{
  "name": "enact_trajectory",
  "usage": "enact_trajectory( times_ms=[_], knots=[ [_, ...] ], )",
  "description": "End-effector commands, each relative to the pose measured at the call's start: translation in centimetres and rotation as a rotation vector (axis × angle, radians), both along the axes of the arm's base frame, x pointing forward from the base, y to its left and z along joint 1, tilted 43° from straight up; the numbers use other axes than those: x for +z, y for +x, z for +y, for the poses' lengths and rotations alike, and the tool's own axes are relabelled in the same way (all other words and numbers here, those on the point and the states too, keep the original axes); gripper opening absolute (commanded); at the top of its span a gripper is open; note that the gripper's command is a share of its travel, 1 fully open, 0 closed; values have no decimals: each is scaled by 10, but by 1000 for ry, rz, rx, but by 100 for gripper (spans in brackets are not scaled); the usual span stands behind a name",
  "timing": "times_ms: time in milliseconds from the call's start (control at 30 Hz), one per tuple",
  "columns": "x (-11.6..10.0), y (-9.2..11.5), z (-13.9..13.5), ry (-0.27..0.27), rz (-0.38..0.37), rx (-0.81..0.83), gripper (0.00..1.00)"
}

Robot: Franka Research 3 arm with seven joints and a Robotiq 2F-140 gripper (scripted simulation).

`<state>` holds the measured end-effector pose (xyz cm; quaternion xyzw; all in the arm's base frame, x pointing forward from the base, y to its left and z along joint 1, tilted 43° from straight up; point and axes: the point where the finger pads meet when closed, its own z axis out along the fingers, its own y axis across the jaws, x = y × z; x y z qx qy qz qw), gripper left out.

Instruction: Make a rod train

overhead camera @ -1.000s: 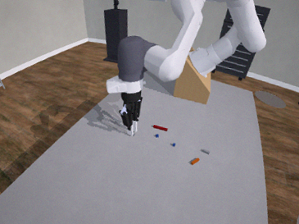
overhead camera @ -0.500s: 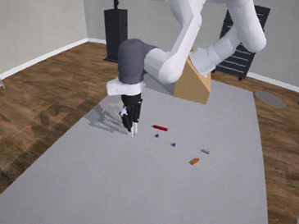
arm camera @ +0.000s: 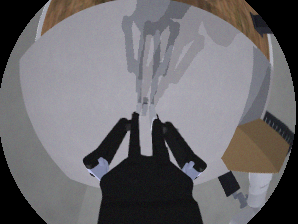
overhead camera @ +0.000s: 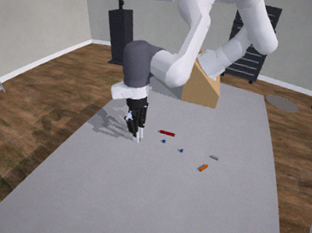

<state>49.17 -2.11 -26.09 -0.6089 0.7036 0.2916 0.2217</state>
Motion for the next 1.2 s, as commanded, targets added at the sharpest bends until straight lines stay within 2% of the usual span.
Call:
enact_trajectory(
  times_ms=[0, 667, 700, 1167],
  knots=[
    [-1, 1, -1, -2, 1, -5, 15],
    [-1, 1, -1, -2, 1, -5, 15],
    [-1, 1, -1, -2, 1, -5, 3],
    [-1, 1, -1, -2, 1, -5, 3]
  ],
)
